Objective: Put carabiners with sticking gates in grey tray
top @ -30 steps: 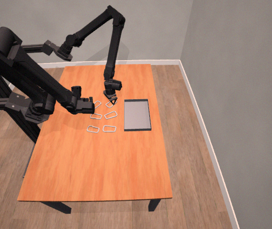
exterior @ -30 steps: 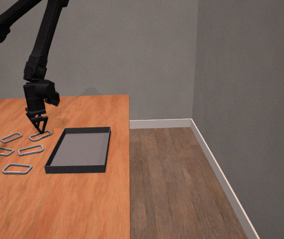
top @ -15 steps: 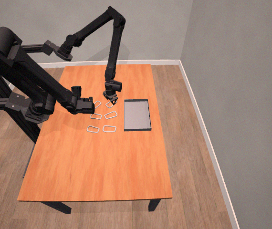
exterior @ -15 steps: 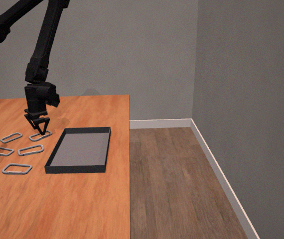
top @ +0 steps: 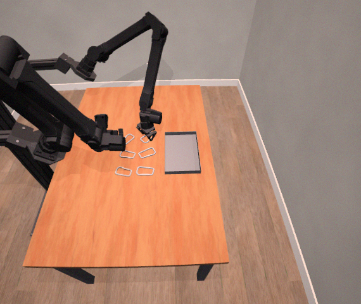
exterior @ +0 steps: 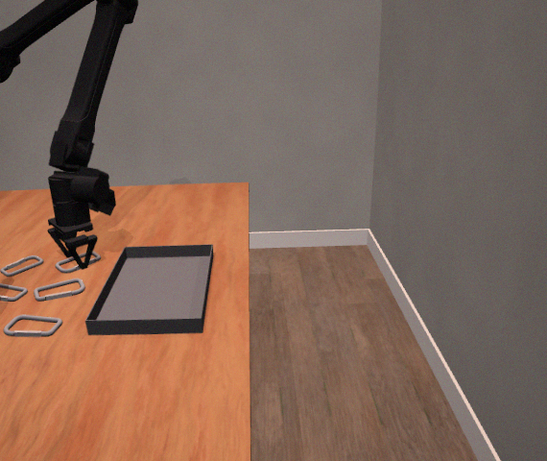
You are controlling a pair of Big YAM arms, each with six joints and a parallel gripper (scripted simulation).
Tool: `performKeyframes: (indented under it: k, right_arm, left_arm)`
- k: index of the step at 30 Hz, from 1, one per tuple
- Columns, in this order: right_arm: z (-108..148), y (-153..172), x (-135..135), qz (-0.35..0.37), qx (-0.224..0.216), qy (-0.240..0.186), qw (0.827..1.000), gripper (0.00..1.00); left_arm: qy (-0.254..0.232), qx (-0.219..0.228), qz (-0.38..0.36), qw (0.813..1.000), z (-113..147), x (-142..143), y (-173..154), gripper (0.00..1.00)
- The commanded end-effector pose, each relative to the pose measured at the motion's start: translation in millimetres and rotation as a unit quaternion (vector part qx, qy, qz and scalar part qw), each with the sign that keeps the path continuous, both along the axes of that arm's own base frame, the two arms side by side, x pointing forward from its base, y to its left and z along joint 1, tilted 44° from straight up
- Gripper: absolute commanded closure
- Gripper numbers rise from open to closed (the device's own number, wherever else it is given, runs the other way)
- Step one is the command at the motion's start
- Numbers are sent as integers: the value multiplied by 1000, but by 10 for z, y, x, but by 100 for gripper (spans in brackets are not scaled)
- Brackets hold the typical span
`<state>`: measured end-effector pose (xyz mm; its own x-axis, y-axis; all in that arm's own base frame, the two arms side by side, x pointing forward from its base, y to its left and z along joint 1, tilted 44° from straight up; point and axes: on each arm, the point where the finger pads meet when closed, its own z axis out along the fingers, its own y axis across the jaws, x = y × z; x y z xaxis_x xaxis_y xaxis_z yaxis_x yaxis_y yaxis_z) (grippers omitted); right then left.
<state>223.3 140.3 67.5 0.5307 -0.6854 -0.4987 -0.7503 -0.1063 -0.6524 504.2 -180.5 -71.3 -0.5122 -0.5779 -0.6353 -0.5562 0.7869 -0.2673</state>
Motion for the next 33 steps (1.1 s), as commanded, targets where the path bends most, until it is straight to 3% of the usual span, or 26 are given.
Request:
performKeyframes:
  k: [1, 10, 12, 21, 29, 32, 33]
  right_arm:
    - [13, 8, 6, 4, -1, -2, 1000, 0]
    - [13, 8, 6, 4, -1, -2, 1000, 0]
    - [13, 8, 6, 4, -1, -2, 1000, 0]
    - [13, 8, 6, 4, -1, -2, 1000, 0]
    - [13, 8, 6, 4, -1, -2, 1000, 0]
    - [13, 8, 6, 4, -1, -2, 1000, 0]
    - [13, 8, 6, 4, -1, -2, 1000, 0]
  left_arm:
    - [-9, -2, -9, 1000, 62, 40, -60, 17]
    - [-9, -3, -8, 1000, 60, 36, -56, 17]
    - [-9, -3, -8, 1000, 60, 36, -56, 39]
    - [-8, -2, -7, 1000, 45, 14, -43, 52]
    - [-6, -3, -5, 1000, 40, 9, -40, 52]
    - [-6, -3, -5, 1000, 40, 9, -40, 18]
    - [-6, -3, -5, 1000, 40, 9, -40, 12]
